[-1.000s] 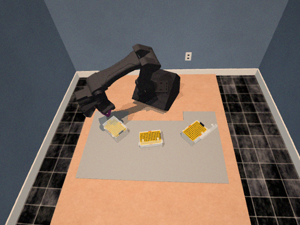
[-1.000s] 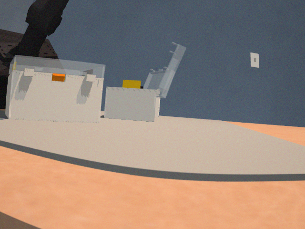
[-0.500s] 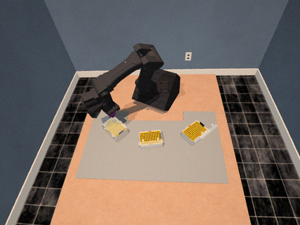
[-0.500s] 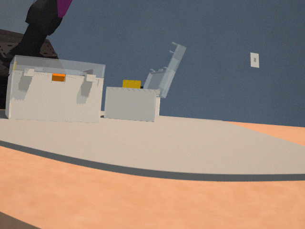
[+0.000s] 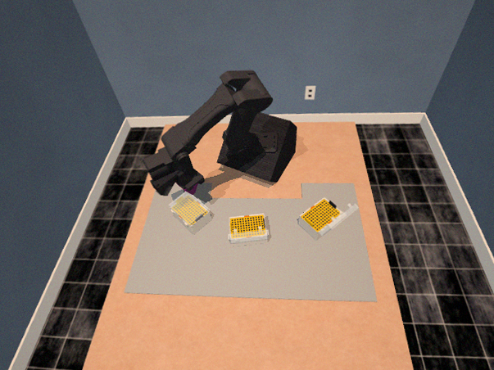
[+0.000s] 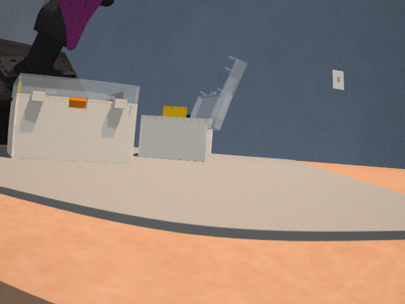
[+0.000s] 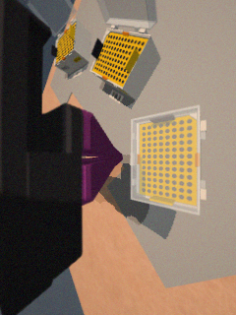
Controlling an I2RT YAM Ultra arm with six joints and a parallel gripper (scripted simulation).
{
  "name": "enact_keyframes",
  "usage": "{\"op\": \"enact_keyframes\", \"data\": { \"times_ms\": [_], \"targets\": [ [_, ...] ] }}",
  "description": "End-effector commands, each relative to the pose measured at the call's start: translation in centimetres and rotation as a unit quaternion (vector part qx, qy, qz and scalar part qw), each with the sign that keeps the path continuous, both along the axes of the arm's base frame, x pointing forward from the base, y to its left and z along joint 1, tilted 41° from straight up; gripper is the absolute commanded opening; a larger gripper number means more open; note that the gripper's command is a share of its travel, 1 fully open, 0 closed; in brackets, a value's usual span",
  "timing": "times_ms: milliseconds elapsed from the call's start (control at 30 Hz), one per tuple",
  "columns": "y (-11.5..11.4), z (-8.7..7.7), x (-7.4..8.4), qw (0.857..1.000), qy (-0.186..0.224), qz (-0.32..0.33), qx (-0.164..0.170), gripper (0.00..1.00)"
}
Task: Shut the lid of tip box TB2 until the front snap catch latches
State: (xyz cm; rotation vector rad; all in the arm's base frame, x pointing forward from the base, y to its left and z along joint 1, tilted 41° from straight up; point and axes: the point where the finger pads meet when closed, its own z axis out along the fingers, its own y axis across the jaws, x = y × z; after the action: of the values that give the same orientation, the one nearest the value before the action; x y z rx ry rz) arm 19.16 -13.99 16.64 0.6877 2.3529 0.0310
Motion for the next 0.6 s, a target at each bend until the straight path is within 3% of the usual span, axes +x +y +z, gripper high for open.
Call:
{"op": "enact_keyframes", "data": {
  "times_ms": [0, 567],
  "targets": [
    [-0.47, 0.11, 0.29, 1.000, -0.011, -0.007, -0.015, 0.00],
    [-0.41, -0.35, 0.34, 1.000, -0.011, -0.007, -0.015, 0.00]
  ]
}}
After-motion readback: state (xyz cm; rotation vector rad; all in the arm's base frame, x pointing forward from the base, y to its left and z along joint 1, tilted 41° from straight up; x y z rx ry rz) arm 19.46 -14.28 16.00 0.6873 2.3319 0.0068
